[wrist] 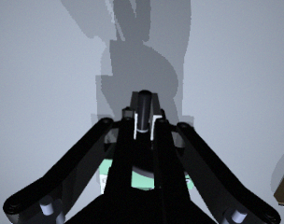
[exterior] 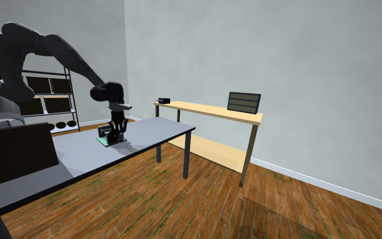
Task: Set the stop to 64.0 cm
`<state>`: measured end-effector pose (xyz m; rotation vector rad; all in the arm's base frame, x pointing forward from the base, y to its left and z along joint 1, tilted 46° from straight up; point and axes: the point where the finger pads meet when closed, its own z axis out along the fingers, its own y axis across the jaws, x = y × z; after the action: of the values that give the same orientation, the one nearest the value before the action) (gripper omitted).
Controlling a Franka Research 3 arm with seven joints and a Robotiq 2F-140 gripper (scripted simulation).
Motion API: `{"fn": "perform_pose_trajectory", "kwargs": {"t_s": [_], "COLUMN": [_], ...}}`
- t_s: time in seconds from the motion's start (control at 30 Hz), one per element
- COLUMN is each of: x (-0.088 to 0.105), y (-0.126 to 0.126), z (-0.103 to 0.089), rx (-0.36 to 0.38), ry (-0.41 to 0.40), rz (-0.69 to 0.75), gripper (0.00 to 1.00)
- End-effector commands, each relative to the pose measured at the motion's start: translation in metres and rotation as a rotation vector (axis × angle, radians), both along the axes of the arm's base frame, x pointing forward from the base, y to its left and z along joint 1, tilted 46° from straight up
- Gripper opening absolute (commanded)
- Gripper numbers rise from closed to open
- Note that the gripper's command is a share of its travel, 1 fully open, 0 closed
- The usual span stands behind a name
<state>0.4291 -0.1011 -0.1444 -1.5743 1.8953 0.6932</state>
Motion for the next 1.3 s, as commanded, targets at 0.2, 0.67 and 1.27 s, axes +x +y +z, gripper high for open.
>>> {"fn": "perform_pose_trajectory", "kwargs": {"t_s": [0.2,0.67,1.27], "x": [-0.009,-0.021,-0.042], "y": [0.005,0.008,0.005], "z": [-0.004,-0.005,0.001], "rx": [0.0,0.0,0.0], "ry": [-0.001,-0.001,-0.001], "rz": [0.004,0.004,0.004], "gripper": [0.04,0.04,0.04]}}
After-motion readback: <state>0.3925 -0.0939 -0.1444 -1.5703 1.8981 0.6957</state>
